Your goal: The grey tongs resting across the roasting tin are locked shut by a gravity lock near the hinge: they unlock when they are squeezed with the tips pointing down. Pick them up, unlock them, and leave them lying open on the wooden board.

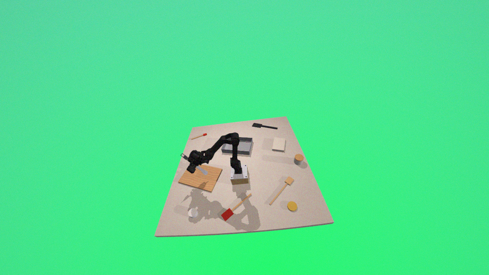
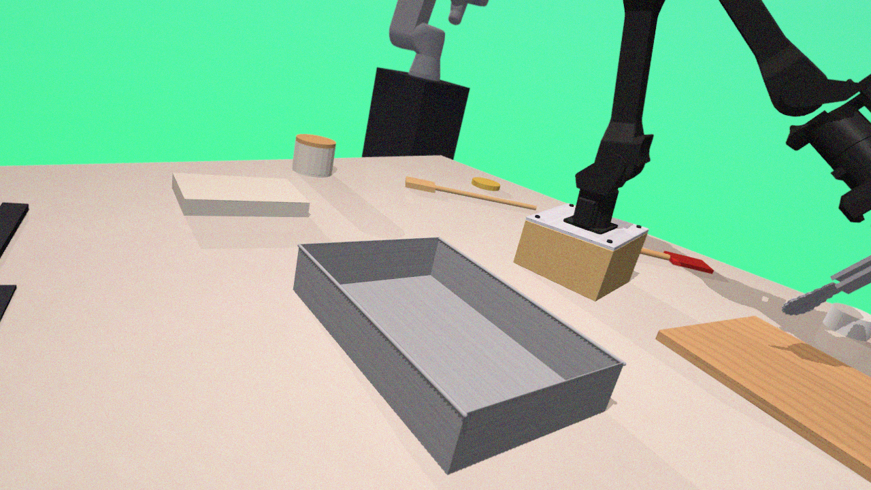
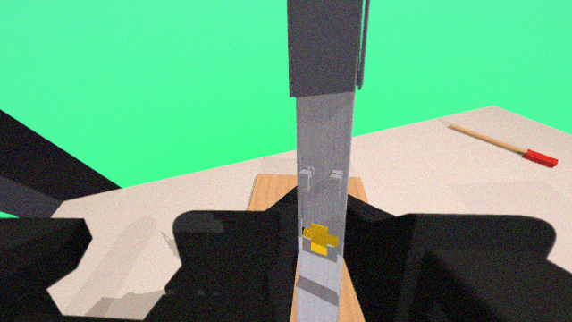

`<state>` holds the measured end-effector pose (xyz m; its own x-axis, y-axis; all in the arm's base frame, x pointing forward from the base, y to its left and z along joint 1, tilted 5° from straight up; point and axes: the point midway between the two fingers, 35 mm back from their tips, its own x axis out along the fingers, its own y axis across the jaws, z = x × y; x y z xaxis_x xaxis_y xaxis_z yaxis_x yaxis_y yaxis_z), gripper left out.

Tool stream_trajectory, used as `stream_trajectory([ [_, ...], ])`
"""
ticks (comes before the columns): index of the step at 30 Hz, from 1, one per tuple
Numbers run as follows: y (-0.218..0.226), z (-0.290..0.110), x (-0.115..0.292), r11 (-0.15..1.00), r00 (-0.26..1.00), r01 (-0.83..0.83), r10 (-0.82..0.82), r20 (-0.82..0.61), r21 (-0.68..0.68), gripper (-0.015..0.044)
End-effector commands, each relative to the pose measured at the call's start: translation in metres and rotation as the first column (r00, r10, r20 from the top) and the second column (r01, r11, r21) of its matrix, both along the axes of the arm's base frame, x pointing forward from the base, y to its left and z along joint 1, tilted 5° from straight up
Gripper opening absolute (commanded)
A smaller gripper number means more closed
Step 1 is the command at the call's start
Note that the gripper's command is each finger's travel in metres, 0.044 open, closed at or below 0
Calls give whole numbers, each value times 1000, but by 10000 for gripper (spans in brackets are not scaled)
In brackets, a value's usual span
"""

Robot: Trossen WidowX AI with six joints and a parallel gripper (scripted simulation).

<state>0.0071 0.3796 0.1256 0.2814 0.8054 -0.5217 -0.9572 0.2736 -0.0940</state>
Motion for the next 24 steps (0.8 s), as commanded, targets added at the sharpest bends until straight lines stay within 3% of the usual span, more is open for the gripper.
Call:
stream_trajectory([
  [1,-8,8,1,997,1000,6,-7,17,78,-150],
  [8,-22,18,1,981,999,14,-20,29,191,-150],
  [24,-23,18,1,981,999,14,-20,29,194,-150],
])
